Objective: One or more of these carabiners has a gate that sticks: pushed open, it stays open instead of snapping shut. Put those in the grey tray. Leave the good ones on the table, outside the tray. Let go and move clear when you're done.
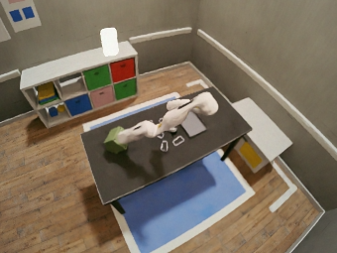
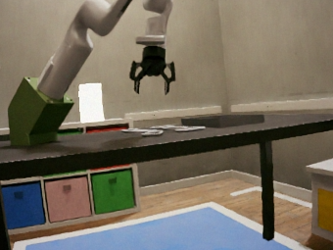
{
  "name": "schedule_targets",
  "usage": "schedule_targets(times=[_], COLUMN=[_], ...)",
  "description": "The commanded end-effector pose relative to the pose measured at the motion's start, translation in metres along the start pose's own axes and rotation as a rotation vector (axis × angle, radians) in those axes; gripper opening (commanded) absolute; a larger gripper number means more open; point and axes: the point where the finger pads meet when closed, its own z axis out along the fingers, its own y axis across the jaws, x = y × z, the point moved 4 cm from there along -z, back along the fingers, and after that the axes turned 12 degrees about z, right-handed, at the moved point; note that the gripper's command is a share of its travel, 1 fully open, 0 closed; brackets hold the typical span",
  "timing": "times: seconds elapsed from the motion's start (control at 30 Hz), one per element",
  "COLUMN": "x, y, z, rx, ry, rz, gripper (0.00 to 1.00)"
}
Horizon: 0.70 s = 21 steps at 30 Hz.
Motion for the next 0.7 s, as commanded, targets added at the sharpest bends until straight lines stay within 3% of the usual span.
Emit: schedule_targets(times=[0.0,0.07,0.6,0.67], x=[0.009,0.0149,0.0149,0.0137], y=[0.004,0.0027,0.0027,0.002], z=[0.0056,0.0144,0.0144,0.0152], rx=[0.099,0.075,0.075,0.055], ry=[-0.135,-0.129,-0.129,-0.108], rz=[-0.001,0.02,0.02,0.021], gripper=[1.0,1.0,1.0,1.0])
